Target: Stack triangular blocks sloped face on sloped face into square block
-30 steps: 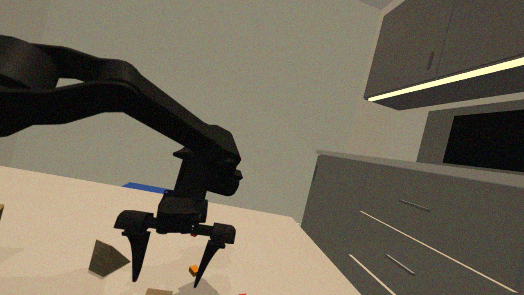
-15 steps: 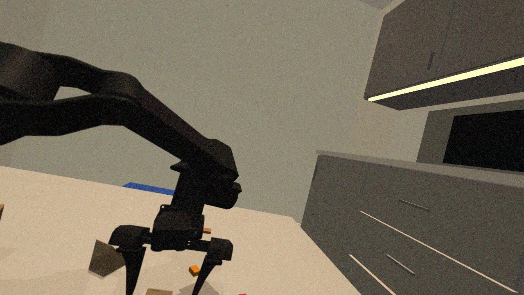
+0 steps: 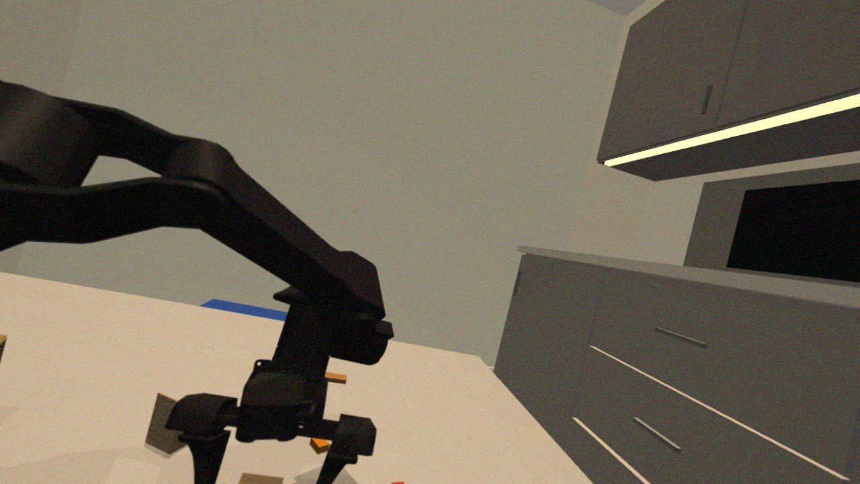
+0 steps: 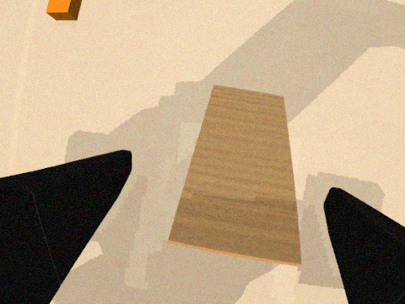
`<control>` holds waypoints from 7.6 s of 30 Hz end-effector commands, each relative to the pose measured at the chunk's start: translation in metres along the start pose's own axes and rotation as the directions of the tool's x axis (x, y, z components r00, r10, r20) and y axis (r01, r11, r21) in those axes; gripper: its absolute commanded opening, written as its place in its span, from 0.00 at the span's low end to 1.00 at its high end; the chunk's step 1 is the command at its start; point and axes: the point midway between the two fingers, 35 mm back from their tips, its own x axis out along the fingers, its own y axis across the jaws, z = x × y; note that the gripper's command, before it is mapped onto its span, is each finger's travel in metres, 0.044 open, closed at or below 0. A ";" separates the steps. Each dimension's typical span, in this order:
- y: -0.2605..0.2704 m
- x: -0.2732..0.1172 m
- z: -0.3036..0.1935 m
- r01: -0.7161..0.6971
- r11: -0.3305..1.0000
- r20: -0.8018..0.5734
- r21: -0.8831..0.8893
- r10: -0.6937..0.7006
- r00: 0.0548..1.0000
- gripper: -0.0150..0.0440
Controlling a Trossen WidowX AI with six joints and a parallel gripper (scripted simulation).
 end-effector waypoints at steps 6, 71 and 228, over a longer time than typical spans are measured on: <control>-0.003 0.016 0.000 0.006 1.000 0.028 -0.006 -0.006 1.000 1.00; -0.003 0.010 0.058 0.016 1.000 -0.733 -0.011 -0.019 0.680 0.25; -0.005 -0.024 0.154 0.001 1.000 -0.927 -0.004 -0.004 0.376 0.25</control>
